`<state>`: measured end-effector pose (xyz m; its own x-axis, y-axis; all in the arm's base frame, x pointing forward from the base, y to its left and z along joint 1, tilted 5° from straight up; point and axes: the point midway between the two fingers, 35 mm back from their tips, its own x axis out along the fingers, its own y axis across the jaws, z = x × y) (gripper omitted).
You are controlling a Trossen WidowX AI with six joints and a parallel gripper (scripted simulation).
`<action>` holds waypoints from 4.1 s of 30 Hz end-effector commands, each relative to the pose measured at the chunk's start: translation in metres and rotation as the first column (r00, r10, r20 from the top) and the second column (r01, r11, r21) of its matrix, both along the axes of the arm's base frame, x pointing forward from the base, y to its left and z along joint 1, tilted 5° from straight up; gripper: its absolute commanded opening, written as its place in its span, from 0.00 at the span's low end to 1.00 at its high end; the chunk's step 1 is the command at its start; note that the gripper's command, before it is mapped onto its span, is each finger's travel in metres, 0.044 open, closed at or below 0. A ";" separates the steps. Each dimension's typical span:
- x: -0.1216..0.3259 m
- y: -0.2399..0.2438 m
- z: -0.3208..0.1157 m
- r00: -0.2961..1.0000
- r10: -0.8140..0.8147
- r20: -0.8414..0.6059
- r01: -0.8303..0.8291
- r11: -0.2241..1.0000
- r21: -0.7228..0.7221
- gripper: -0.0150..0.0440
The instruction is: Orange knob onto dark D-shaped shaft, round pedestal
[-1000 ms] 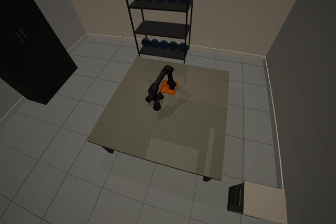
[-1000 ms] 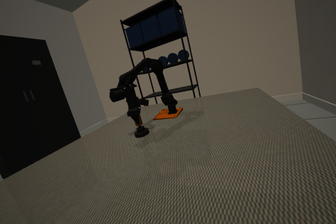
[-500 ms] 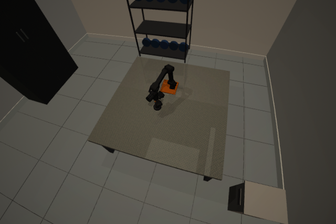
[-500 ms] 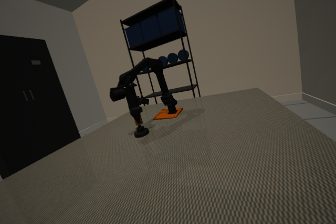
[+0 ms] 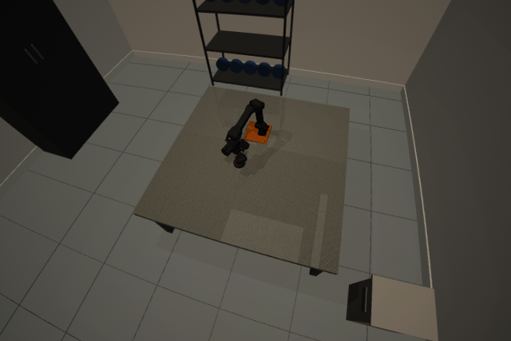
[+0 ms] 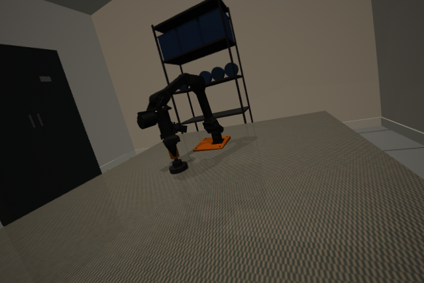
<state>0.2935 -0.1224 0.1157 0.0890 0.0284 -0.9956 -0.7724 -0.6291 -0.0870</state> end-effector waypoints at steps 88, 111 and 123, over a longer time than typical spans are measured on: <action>-0.005 0.002 0.002 0.997 0.079 0.007 -0.079 0.997 -0.007 0.25; 0.002 -0.001 0.003 0.082 -0.991 -0.110 0.995 0.074 0.069 0.25; 0.002 -0.002 0.004 -0.677 -0.715 -0.175 0.723 -0.690 0.021 0.25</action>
<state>0.2946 -0.1235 0.1173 0.0907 0.0289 -0.9955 -0.2087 0.9779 0.0093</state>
